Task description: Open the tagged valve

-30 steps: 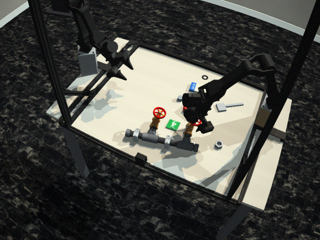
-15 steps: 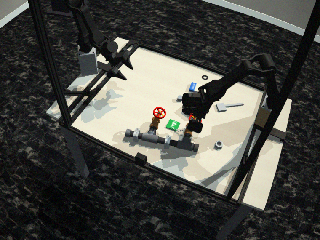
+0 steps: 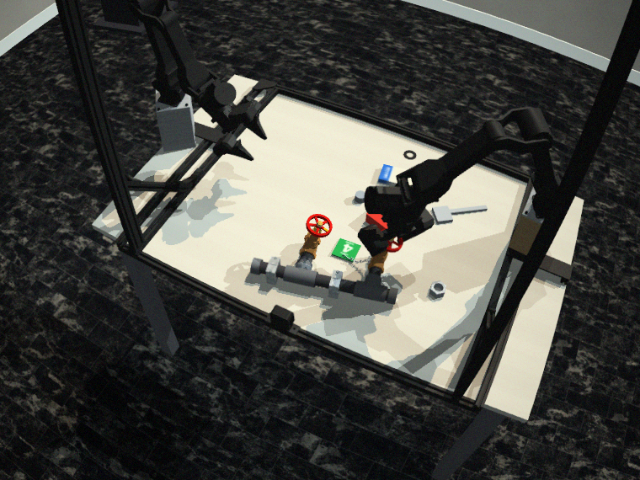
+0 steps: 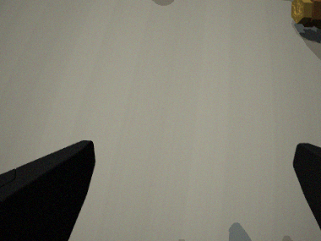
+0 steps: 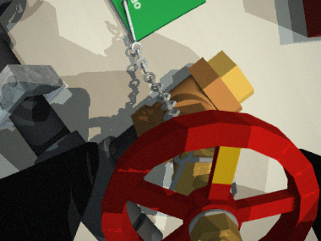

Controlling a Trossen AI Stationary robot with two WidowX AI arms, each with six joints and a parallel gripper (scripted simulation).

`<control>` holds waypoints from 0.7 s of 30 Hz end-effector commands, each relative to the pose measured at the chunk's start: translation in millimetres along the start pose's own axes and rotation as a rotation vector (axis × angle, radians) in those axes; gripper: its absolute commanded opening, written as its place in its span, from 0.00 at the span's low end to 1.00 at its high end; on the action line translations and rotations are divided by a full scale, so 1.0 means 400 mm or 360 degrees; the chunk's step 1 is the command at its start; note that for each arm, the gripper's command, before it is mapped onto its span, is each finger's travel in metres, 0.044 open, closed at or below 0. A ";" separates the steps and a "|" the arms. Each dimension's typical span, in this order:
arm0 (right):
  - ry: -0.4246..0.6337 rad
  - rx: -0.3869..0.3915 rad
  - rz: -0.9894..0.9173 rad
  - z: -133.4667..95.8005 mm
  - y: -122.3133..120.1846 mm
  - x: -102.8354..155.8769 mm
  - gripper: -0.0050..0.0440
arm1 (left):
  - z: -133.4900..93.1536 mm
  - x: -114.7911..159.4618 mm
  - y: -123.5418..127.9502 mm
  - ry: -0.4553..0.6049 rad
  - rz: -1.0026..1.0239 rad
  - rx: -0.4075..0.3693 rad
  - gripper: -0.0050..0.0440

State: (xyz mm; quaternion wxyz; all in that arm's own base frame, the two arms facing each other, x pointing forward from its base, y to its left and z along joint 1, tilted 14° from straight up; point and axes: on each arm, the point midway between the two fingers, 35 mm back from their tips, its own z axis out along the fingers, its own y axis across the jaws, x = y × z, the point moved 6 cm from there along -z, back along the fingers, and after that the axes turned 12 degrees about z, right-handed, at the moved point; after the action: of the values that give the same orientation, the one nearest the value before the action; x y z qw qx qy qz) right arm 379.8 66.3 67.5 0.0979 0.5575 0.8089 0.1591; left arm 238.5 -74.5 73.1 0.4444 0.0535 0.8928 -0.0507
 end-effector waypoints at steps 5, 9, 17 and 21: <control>0.0001 0.0002 0.0115 0.000 0.000 0.000 0.92 | 0.000 0.000 0.000 0.0000 0.0000 0.0000 0.92; 0.0000 0.0000 0.0082 0.000 0.000 0.000 0.72 | 0.000 0.000 0.000 0.0000 0.0000 0.0000 0.92; 0.0000 0.0000 0.0082 0.000 0.000 0.000 0.48 | 0.000 0.000 0.000 0.0000 0.0000 0.0000 0.92; 0.0000 0.0000 0.0082 0.000 0.000 0.000 0.33 | 0.000 0.000 0.000 0.0000 0.0000 0.0000 0.92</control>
State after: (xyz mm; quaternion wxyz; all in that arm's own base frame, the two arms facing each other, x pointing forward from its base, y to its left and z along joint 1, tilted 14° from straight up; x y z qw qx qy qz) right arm 379.8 66.3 67.4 0.0937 0.5793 0.7935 0.1612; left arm 238.5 -74.5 73.1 0.4444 0.0535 0.8928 -0.0507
